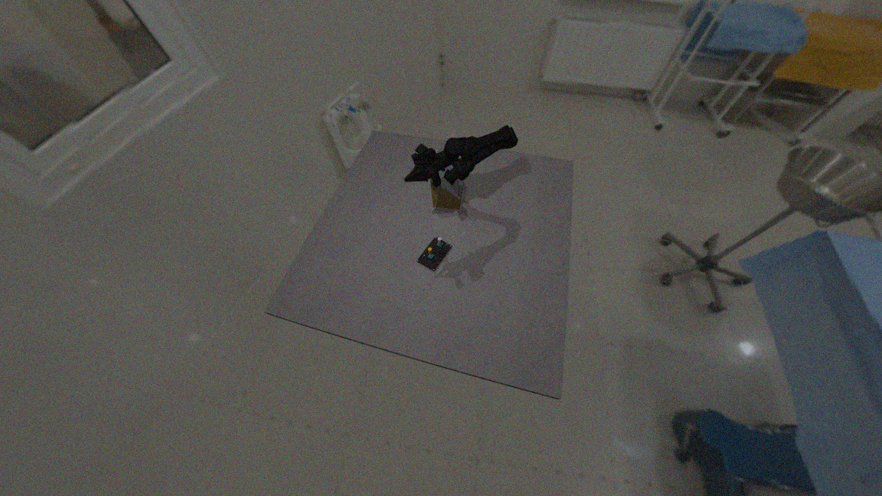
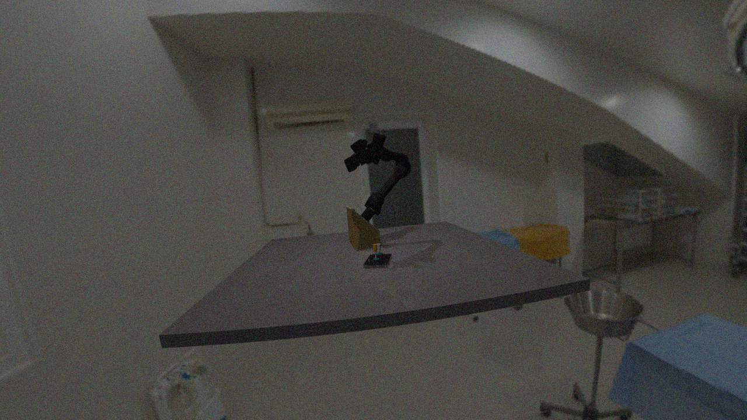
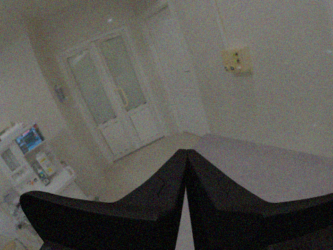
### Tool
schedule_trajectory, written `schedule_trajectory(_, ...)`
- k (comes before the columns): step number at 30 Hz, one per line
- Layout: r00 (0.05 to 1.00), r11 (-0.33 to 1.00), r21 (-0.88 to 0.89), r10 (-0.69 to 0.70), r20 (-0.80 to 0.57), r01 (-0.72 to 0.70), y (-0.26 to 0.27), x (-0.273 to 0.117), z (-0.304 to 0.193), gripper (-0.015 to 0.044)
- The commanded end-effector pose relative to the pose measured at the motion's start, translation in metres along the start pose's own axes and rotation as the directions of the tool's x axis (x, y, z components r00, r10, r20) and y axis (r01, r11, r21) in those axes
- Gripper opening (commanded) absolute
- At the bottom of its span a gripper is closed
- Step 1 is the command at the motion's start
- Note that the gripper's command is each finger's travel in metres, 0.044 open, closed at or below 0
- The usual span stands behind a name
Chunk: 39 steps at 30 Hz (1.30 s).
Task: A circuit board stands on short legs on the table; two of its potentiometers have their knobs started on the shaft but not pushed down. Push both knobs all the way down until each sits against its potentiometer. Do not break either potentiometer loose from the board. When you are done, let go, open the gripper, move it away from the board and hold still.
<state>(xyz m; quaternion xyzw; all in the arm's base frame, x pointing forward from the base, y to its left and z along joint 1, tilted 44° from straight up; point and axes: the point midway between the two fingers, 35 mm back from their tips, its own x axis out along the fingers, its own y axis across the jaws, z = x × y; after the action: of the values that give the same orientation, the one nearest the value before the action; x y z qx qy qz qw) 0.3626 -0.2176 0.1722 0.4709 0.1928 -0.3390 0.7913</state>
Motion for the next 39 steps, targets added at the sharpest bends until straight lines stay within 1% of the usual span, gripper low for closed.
schedule_trajectory(1,0.995,0.997,-0.071,-0.011,-0.102,0.003,0.002,0.01,-0.024,0.0)
schedule_trajectory(9,0.946,0.977,-0.213,-0.059,-0.32,-0.011,-0.002,0.026,-0.08,0.0)
schedule_trajectory(18,0.829,0.936,-0.342,-0.128,-0.545,-0.081,-0.01,0.032,-0.143,0.0)
schedule_trajectory(29,0.604,0.88,-0.424,-0.221,-0.766,-0.216,-0.024,0.023,-0.219,0.0)
schedule_trajectory(39,0.34,0.838,-0.401,-0.28,-0.898,-0.369,-0.035,0.002,-0.279,0.0)
